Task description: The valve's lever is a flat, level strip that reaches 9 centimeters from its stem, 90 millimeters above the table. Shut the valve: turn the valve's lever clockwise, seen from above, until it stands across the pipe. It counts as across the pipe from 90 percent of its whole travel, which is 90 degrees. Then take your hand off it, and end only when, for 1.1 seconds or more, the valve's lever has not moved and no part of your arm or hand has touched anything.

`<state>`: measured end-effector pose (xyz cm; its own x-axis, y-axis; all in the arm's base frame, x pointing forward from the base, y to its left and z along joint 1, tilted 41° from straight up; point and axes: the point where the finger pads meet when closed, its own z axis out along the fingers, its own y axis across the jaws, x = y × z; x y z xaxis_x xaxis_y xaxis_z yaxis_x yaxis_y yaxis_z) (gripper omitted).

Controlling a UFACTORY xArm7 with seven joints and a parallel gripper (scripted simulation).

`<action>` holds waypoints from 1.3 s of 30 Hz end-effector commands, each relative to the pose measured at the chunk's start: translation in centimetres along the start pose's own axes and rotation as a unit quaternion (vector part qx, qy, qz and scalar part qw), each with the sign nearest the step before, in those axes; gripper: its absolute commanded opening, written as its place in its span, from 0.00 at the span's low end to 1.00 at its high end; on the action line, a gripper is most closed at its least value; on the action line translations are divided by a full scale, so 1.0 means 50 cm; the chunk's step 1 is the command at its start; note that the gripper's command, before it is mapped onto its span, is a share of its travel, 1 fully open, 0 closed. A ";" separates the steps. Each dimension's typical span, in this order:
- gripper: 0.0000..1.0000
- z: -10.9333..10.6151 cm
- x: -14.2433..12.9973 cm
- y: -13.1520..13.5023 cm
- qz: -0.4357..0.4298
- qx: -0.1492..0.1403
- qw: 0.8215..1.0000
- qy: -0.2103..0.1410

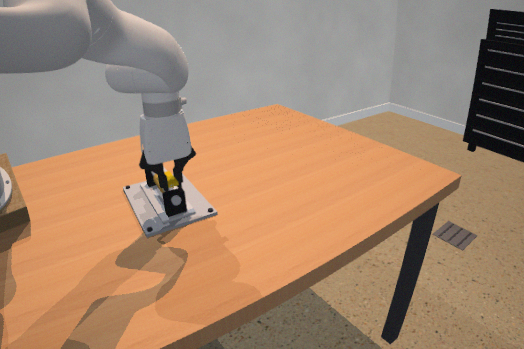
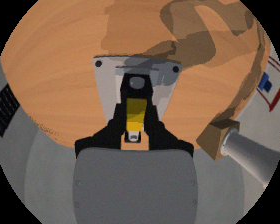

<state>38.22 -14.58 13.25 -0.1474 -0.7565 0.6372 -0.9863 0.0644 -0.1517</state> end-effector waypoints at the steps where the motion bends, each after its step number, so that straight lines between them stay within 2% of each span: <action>1: 0.00 -0.002 -0.001 -0.003 0.000 0.002 1.000 -0.001; 32: 0.00 -0.002 -0.001 -0.002 0.000 0.002 1.000 -0.001; 39: 0.00 -0.002 -0.001 0.005 0.025 0.002 1.000 -0.001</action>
<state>38.13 -14.55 13.25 -0.1725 -0.7550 0.6326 -0.9820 0.0818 -0.1702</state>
